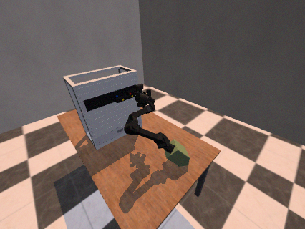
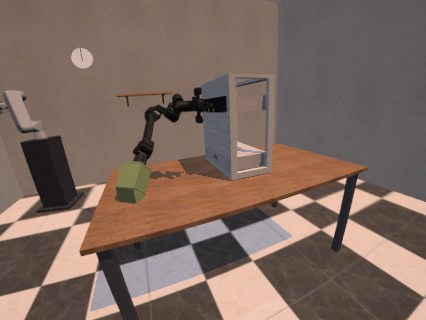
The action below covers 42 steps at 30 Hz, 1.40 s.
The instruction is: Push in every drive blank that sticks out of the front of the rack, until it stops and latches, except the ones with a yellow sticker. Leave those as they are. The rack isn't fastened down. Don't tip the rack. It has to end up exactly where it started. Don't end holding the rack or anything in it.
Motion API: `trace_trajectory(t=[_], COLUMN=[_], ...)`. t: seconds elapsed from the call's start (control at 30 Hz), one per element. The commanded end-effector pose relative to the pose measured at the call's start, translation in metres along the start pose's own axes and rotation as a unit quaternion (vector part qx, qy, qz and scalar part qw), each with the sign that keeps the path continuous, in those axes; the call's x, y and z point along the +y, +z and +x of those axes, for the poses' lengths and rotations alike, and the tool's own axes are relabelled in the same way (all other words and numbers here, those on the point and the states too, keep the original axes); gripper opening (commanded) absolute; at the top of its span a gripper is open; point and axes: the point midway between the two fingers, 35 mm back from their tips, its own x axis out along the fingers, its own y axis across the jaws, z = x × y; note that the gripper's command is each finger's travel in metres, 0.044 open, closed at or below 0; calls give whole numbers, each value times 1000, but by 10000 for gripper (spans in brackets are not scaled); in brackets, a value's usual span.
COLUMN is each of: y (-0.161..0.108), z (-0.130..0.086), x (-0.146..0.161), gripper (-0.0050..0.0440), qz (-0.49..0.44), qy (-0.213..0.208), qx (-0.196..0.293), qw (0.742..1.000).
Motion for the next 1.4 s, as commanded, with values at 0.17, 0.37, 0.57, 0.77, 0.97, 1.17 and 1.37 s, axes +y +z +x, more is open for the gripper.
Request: trace_trajectory(t=[0.17, 0.37, 0.57, 0.77, 0.97, 1.17, 1.37], y=[-4, -4, -4, -4, -4, -4, -4], z=[3, 3, 7, 13, 13, 19, 23], x=[6, 6, 6, 6, 6, 6, 7], gripper=[0, 0, 0, 0, 0, 0, 0], qz=[-8, -8, -8, -8, -8, -8, -8], qy=[5, 5, 5, 5, 5, 5, 5], qx=[4, 4, 4, 4, 4, 4, 4], qw=[1000, 1000, 1000, 1000, 1000, 1000, 1000])
